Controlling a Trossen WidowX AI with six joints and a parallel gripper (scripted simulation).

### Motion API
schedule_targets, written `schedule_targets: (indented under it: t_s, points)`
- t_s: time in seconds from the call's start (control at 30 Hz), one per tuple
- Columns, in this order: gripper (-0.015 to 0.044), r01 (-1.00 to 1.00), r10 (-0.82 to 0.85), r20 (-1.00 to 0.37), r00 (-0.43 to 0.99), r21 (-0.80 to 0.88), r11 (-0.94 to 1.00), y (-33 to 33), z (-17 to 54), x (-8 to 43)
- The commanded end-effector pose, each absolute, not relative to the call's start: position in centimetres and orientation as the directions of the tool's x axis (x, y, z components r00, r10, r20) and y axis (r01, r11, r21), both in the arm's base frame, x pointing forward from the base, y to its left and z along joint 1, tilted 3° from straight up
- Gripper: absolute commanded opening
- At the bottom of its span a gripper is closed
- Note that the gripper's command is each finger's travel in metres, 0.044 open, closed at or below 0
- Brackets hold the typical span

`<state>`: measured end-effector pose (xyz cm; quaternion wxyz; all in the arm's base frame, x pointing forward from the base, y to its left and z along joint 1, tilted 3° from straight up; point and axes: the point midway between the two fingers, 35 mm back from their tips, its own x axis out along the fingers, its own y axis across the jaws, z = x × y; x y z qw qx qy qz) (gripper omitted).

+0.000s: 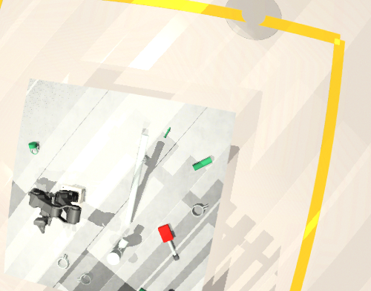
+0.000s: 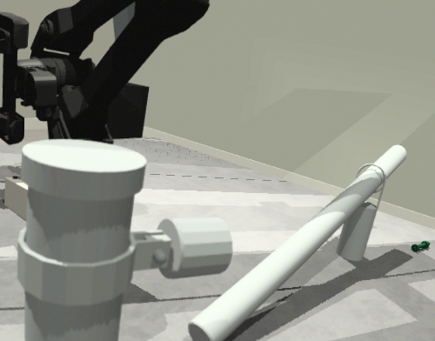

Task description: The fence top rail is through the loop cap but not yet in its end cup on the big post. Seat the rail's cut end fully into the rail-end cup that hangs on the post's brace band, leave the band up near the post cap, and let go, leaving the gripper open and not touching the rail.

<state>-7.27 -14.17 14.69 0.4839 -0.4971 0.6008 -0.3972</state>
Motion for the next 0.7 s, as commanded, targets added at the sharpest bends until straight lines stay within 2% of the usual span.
schedule_targets:
  t_s: [0.0,0.1,0.33,0.67]
  points:
    - [0.0426,-0.216,-0.981,-0.189,-0.041,-0.957,0.193,-14.1,14.7,-7.4]
    - [0.044,-0.255,-0.972,-0.218,-0.089,-0.938,0.233,-13.6,14.5,-8.6]
    - [0.044,-0.429,-0.903,-0.29,-0.317,-0.806,0.409,-9.9,15.2,-13.8]
    - [0.044,-0.442,-0.619,-0.466,-0.632,-0.439,0.782,-0.1,15.1,-17.9]
